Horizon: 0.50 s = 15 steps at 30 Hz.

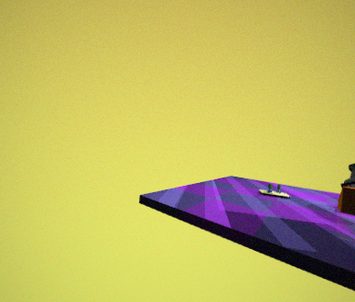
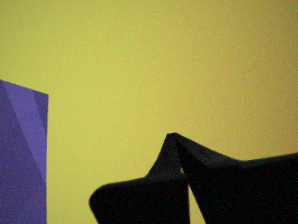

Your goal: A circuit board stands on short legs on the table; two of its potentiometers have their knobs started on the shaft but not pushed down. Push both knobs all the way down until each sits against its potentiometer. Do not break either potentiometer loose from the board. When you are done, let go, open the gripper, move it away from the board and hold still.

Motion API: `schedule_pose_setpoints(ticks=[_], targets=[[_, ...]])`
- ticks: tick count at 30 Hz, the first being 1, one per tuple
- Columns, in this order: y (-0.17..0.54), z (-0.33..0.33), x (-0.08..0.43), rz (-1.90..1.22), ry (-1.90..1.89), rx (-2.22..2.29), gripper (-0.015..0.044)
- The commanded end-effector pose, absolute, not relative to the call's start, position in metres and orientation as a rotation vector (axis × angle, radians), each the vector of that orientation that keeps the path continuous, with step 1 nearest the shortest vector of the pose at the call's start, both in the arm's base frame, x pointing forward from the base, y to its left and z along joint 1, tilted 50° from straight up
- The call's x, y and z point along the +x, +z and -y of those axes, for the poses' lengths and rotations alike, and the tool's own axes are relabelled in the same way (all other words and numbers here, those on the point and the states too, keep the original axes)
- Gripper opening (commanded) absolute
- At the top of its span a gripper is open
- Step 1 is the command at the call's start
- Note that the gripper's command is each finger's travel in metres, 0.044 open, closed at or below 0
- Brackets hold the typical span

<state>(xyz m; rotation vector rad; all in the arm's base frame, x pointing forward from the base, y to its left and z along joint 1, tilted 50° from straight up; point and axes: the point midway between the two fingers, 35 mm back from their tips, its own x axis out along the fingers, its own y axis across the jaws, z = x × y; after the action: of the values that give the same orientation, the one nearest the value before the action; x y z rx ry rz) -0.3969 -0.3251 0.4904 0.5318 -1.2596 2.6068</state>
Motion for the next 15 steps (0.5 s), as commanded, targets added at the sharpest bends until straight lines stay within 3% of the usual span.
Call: schedule_pose_setpoints(ticks=[1,15], targets=[[0.500,0.334,-0.380,1.229,2.669,0.595,0.0000],[0.526,0.373,-0.301,1.133,2.926,0.844,0.0000]])
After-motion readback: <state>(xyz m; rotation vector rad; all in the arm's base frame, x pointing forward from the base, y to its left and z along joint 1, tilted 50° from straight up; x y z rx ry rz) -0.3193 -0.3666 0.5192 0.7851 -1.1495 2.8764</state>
